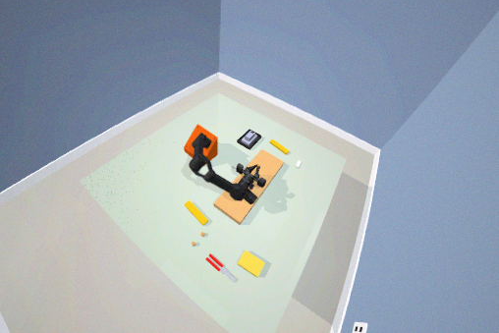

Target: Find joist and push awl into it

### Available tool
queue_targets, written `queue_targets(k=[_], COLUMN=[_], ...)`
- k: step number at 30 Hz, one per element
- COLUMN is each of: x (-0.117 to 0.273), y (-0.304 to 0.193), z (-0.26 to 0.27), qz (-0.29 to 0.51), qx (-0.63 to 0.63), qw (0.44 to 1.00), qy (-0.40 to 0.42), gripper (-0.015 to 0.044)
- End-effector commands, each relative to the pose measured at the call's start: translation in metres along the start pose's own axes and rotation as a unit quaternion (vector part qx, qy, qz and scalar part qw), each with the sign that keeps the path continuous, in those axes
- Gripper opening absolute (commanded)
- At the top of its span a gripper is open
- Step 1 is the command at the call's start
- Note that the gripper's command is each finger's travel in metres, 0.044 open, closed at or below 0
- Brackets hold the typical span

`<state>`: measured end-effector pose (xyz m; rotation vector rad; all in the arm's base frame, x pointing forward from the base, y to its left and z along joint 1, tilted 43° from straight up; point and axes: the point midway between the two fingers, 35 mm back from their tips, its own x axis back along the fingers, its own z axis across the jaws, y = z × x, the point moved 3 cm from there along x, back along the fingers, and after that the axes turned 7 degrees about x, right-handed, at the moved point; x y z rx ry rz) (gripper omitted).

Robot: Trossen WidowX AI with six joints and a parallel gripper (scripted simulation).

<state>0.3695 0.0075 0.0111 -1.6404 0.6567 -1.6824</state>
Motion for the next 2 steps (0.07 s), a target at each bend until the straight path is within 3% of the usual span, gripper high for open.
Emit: queue_targets(k=[1,2], x=[-0.0001,-0.0001], y=[-0.0002,-0.0002], z=[0.0,0.0], qz=[0.0,0.0], qx=[0.0,0.0], qw=[1.0,1.0], qy=[0.0,0.0], gripper=[0.0,0.0])
